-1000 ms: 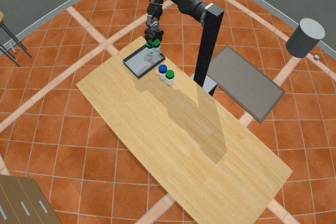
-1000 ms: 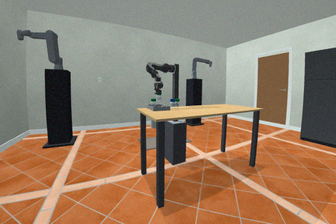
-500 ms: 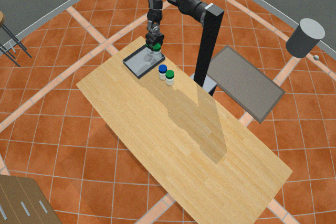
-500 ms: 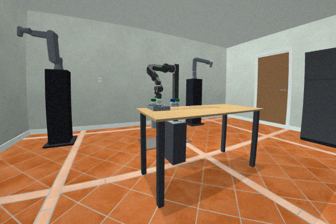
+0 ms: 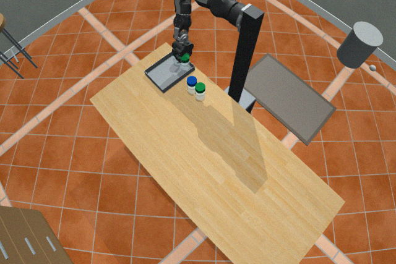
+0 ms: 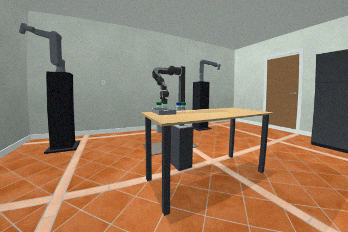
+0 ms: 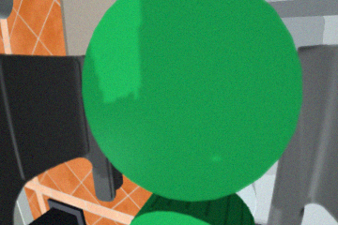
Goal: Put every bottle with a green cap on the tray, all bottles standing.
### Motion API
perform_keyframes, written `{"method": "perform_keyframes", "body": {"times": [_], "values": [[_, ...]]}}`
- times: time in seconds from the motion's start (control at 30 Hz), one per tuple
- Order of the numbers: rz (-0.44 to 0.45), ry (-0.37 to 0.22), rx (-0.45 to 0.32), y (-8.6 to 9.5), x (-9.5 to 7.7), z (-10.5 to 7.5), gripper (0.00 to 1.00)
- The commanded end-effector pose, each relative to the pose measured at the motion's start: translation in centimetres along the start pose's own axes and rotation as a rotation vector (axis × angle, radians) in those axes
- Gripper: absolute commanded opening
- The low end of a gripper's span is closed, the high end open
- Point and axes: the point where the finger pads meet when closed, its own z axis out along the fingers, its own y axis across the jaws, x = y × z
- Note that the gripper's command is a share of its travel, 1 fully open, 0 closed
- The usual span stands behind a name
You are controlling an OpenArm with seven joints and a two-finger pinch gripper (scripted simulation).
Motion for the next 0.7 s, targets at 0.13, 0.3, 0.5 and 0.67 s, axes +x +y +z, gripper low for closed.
{"method": "perform_keyframes", "body": {"times": [0.13, 0.3, 0.5, 0.67], "values": [[-0.003, 0.004, -0.005, 0.05, 0.04, -0.01, 0.00], [-0.002, 0.003, -0.005, 0.07, 0.01, 0.29, 0.00], [-0.004, 0.005, -0.007, 0.06, 0.01, 0.78, 0.00], [-0.004, 0.005, -0.007, 0.06, 0.01, 0.78, 0.00]]}}
